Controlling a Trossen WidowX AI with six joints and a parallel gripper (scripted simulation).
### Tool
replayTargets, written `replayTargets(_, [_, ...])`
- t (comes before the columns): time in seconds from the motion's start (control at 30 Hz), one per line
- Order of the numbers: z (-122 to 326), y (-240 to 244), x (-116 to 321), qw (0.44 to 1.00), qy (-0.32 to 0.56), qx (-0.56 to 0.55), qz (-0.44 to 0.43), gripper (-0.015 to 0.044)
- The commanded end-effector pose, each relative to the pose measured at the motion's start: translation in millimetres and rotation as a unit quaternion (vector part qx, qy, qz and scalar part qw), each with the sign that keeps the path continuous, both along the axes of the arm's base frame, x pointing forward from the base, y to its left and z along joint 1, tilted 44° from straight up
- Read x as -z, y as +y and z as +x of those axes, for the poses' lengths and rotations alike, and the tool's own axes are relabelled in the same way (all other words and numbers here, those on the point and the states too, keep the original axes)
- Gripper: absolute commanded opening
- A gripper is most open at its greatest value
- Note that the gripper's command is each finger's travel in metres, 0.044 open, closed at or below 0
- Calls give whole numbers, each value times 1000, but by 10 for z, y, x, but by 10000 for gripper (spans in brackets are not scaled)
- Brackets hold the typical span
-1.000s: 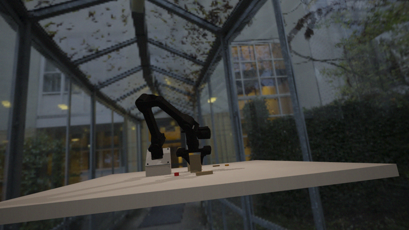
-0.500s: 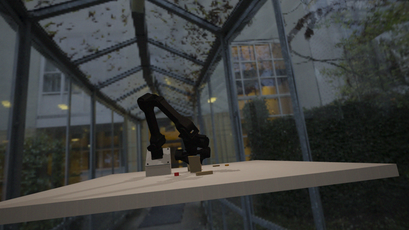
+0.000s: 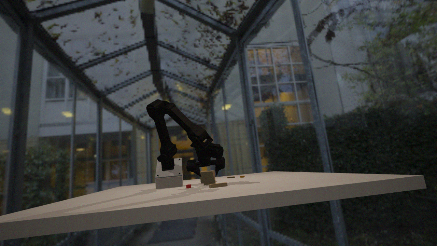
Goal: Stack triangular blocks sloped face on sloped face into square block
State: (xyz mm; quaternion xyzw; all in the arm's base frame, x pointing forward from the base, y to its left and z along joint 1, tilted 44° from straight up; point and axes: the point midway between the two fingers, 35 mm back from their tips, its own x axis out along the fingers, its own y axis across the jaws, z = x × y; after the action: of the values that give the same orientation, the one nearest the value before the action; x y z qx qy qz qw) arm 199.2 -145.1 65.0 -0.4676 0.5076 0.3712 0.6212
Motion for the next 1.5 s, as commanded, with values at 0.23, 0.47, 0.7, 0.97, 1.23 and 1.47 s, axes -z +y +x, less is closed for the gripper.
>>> replayTargets(0.23, [-4, -1, 4, 1000, 1, 3, -1, 440])
replayTargets(0.47, [82, 312, -337, 1000, 0, 2, 1, 440])
replayTargets(0.7, [55, 697, -719, 1000, -1, 0, 3, 440])
replayTargets(0.97, [-72, 723, -217, 974, 193, 85, -82, 440])
replayTargets(1.23, [-156, 626, -38, 862, 306, 152, -373, 440])
replayTargets(1.47, [187, 710, -9, 768, 202, 96, -600, 440])
